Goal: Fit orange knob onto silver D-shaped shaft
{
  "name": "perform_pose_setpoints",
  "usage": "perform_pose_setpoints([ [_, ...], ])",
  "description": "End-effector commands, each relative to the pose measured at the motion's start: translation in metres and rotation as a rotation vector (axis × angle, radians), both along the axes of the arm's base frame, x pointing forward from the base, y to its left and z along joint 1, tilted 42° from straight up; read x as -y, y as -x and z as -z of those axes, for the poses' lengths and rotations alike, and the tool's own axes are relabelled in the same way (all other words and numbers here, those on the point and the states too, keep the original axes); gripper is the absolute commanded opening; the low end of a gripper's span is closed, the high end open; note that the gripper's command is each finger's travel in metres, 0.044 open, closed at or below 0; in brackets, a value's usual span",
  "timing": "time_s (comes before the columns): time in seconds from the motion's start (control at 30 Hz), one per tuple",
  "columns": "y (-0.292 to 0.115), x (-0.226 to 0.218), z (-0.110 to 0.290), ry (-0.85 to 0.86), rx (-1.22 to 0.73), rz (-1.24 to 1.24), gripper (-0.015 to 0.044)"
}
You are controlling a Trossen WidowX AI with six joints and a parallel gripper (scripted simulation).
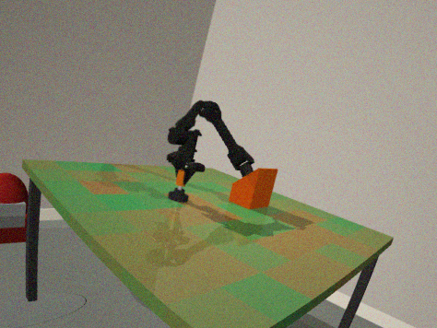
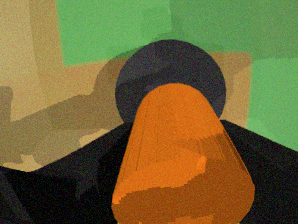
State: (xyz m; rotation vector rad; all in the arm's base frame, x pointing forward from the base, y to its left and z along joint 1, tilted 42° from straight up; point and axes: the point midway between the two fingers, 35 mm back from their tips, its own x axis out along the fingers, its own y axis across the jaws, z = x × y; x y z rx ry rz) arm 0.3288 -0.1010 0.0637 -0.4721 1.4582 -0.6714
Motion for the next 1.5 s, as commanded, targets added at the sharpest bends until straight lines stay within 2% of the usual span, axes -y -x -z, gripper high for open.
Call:
perform_pose_setpoints([
  [0.0,0.0009,0.0008,0.0009,0.000,-0.003,-0.004,0.0000],
  [1.47,0.0028,0.0007,0.0026,0.000,-0.017,-0.019,0.0000],
])
